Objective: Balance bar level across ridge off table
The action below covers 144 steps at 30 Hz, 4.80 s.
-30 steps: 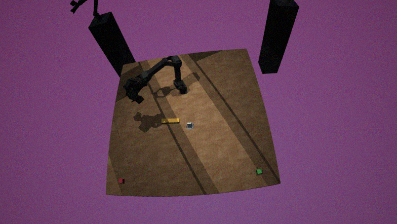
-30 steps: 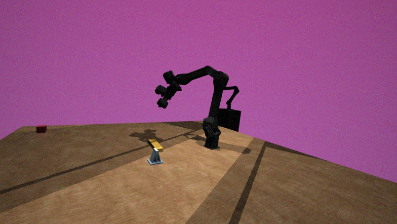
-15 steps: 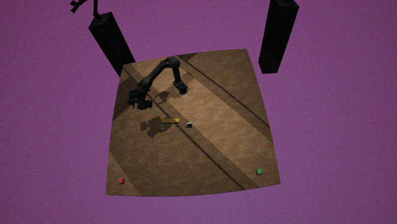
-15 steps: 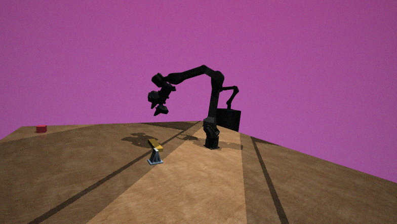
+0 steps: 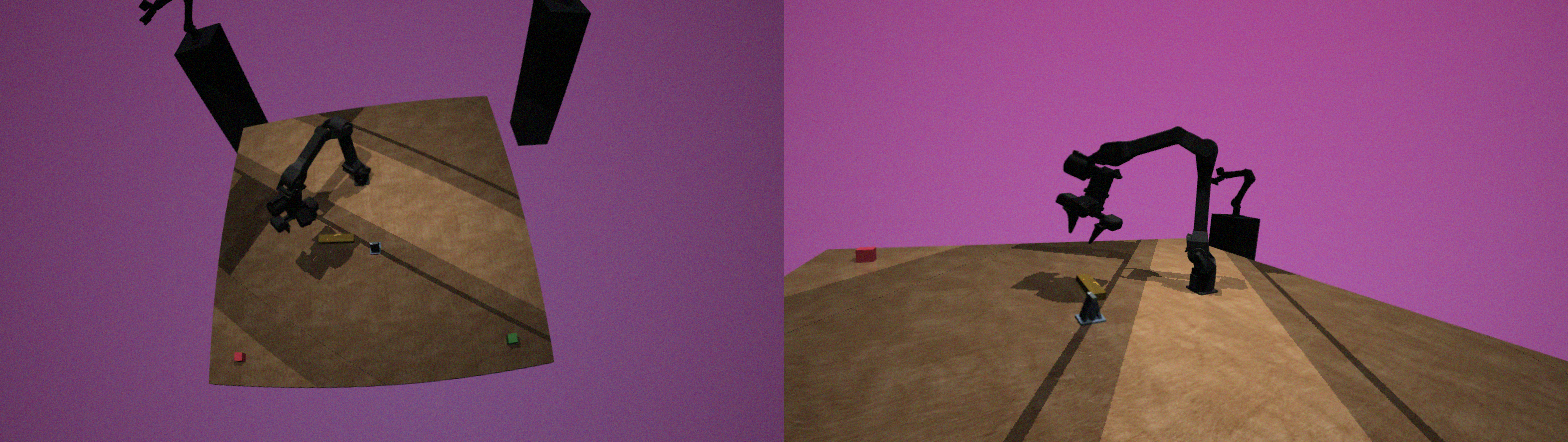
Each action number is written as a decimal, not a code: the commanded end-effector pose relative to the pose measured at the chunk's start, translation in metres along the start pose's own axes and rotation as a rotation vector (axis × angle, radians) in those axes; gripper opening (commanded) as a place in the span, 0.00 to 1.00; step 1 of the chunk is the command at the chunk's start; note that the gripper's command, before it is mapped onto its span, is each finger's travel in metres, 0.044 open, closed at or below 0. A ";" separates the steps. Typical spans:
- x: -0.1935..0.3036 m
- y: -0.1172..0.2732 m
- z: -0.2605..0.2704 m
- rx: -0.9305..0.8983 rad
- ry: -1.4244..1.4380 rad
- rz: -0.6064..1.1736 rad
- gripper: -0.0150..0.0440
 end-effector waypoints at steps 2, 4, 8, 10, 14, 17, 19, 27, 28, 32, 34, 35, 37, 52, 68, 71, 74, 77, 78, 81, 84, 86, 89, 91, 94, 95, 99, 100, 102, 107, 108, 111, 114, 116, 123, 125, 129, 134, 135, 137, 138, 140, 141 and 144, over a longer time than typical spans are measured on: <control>-0.024 -0.003 0.003 -0.078 0.206 -0.055 0.79; -0.034 -0.003 0.006 -0.108 0.290 -0.076 0.79; -0.053 -0.003 0.012 -0.166 0.458 -0.122 0.79; -0.062 -0.002 0.015 -0.194 0.542 -0.146 0.79; -0.081 -0.001 0.023 -0.250 0.709 -0.197 0.79; -0.087 0.000 0.026 -0.270 0.770 -0.216 0.79; -0.087 0.000 0.026 -0.270 0.770 -0.216 0.79; -0.089 -0.022 0.033 -0.270 0.770 -0.216 0.79; -0.090 -0.028 0.035 -0.270 0.770 -0.216 0.79; -0.091 -0.042 0.040 -0.270 0.770 -0.216 0.79; -0.091 -0.042 0.040 -0.270 0.770 -0.216 0.79; -0.091 -0.042 0.040 -0.270 0.770 -0.216 0.79; -0.091 -0.043 0.040 -0.270 0.770 -0.216 0.79; -0.093 -0.063 0.047 -0.270 0.770 -0.217 0.79; -0.094 -0.067 0.049 -0.270 0.770 -0.217 0.79; -0.094 -0.067 0.049 -0.270 0.770 -0.217 0.79; -0.094 -0.067 0.049 -0.270 0.770 -0.217 0.79; -0.093 -0.066 0.048 -0.268 0.766 -0.210 0.65; -0.093 -0.066 0.048 -0.268 0.766 -0.210 0.61; -0.093 -0.066 0.048 -0.268 0.766 -0.210 0.51; -0.093 -0.066 0.048 -0.268 0.766 -0.210 0.48; -0.093 -0.066 0.048 -0.268 0.766 -0.210 0.45; -0.093 -0.065 0.047 -0.268 0.766 -0.210 0.39; -0.093 -0.062 0.046 -0.268 0.766 -0.210 0.30; -0.093 -0.056 0.042 -0.268 0.766 -0.210 0.25; -0.093 -0.053 0.041 -0.268 0.766 -0.211 0.25; -0.092 -0.044 0.037 -0.268 0.767 -0.211 0.25; -0.092 -0.042 0.036 -0.268 0.767 -0.211 0.25; -0.091 -0.037 0.034 -0.268 0.767 -0.212 0.25; -0.090 -0.025 0.029 -0.268 0.768 -0.213 0.25; -0.090 -0.022 0.029 -0.268 0.768 -0.213 0.25; -0.089 -0.015 0.026 -0.268 0.768 -0.213 0.25; -0.089 -0.008 0.024 -0.269 0.769 -0.214 0.25; -0.088 -0.002 0.023 -0.269 0.769 -0.214 0.25; -0.086 0.015 0.019 -0.269 0.770 -0.216 0.25; -0.085 0.021 0.018 -0.269 0.770 -0.216 0.25; -0.084 0.027 0.017 -0.270 0.770 -0.216 0.25; -0.097 0.029 0.018 -0.280 0.644 -0.199 0.25; -0.101 0.030 0.018 -0.283 0.608 -0.194 0.25; -0.108 0.031 0.019 -0.289 0.536 -0.183 0.25; -0.112 0.031 0.020 -0.292 0.500 -0.178 0.25; -0.119 0.033 0.021 -0.297 0.427 -0.168 0.25; -0.123 0.033 0.022 -0.300 0.391 -0.162 0.25; -0.133 0.036 0.025 -0.308 0.283 -0.147 0.25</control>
Point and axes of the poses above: the point midway between the two fingers, 35 mm back from their tips, its own y axis back along the fingers, its own z axis across the jaws, x = y × z, the point moved 9 cm from there along y, back along the fingers, and after that the axes turned 9 degrees about y, right-handed, at the moved point
